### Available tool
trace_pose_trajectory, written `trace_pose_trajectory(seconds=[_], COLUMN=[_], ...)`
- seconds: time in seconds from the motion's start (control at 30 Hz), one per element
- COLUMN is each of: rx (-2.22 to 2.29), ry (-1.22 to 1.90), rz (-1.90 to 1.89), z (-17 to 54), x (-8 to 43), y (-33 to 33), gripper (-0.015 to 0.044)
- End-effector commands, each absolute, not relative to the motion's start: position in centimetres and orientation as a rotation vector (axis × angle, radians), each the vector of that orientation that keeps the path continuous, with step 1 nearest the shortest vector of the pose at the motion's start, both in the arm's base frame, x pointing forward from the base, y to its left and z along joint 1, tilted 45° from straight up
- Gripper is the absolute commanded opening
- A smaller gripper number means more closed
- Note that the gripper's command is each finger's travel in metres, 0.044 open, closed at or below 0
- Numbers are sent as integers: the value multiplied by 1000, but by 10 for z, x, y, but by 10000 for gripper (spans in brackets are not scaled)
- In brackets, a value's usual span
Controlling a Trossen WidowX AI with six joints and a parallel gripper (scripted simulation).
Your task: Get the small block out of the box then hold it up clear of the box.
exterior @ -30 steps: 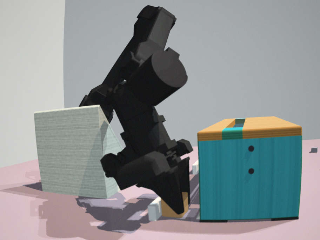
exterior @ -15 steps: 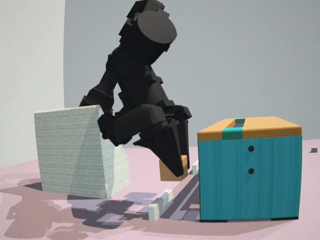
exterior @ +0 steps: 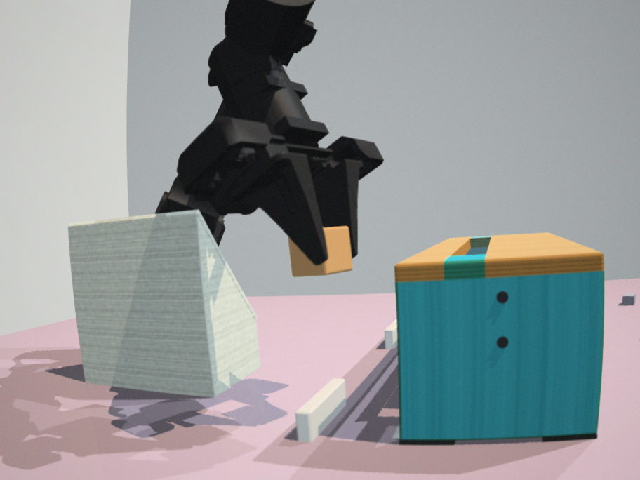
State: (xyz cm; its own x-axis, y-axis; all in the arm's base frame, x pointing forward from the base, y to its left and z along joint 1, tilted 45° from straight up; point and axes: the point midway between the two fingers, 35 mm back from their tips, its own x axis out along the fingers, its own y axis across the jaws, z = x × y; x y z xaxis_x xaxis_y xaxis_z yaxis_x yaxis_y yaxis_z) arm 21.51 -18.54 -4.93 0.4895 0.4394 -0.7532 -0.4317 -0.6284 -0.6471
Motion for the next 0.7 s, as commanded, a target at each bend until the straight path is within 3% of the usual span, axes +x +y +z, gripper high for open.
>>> trace_pose_trajectory(seconds=[0.0, 0.67], rx=[-1813, -1742], ry=[97, 218], rz=[1253, 1236], z=[-35, -17], x=[205, 192], y=[-196, -206], gripper=[0, 0])
